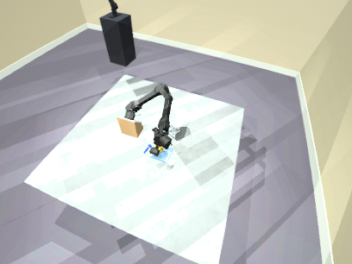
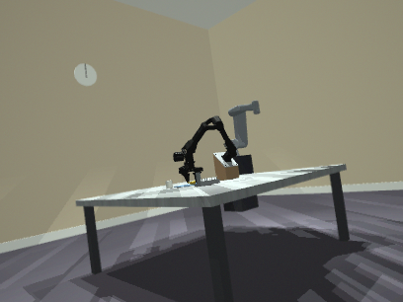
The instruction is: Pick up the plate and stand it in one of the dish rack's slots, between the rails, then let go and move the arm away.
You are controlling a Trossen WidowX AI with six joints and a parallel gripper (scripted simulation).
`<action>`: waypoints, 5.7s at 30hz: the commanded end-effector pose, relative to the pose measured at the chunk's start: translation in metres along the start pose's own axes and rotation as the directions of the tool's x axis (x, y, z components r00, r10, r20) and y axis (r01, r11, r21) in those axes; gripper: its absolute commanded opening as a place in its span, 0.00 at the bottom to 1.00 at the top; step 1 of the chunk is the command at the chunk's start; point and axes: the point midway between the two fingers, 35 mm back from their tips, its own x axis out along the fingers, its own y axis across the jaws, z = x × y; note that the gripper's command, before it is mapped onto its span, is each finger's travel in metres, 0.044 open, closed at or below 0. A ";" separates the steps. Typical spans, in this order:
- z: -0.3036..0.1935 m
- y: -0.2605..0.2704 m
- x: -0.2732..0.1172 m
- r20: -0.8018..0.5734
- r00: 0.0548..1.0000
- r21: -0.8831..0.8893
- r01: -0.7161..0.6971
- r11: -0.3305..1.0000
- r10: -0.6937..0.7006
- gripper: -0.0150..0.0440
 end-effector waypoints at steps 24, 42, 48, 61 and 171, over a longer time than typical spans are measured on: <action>0.006 -0.006 -0.034 -0.002 1.000 0.014 0.006 1.000 -0.006 0.38; 0.010 -0.013 -0.142 -0.005 1.000 0.014 0.008 1.000 -0.008 0.25; 0.009 -0.014 -0.168 -0.006 1.000 0.013 0.002 1.000 -0.002 0.25; 0.014 0.026 -0.176 -0.005 1.000 0.300 0.011 0.954 -0.010 0.25; -0.049 0.173 -0.057 0.185 0.520 0.943 0.144 0.299 -0.834 0.25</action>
